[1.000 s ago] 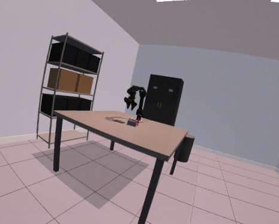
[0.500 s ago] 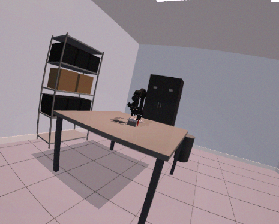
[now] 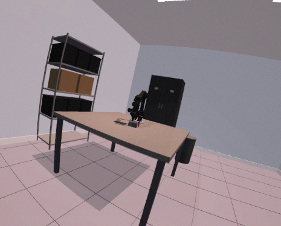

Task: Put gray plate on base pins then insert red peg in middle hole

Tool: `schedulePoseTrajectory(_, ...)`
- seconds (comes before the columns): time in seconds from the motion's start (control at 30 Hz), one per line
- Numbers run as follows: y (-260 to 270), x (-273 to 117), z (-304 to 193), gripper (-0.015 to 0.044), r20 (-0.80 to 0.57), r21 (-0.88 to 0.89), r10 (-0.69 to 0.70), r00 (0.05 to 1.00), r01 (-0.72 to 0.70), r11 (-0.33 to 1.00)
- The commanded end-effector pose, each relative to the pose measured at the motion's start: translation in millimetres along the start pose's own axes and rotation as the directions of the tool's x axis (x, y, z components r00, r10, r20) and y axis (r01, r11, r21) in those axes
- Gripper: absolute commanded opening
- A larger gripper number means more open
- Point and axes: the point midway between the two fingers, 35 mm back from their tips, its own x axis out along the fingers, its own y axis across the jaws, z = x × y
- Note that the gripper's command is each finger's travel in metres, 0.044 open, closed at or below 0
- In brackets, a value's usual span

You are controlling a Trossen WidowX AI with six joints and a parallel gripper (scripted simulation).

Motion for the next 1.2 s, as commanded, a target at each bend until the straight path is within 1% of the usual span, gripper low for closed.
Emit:
schedulePoseTrajectory(0.0, 0, 7, 1, 0.044, 0.004, 0.004, -0.004, 1.0, 0.004, 1.0)
schedulePoseTrajectory(1.17, -2, 61, 1, 0.044, 0.004, 0.005, -0.004, 1.0, 0.004, 1.0)
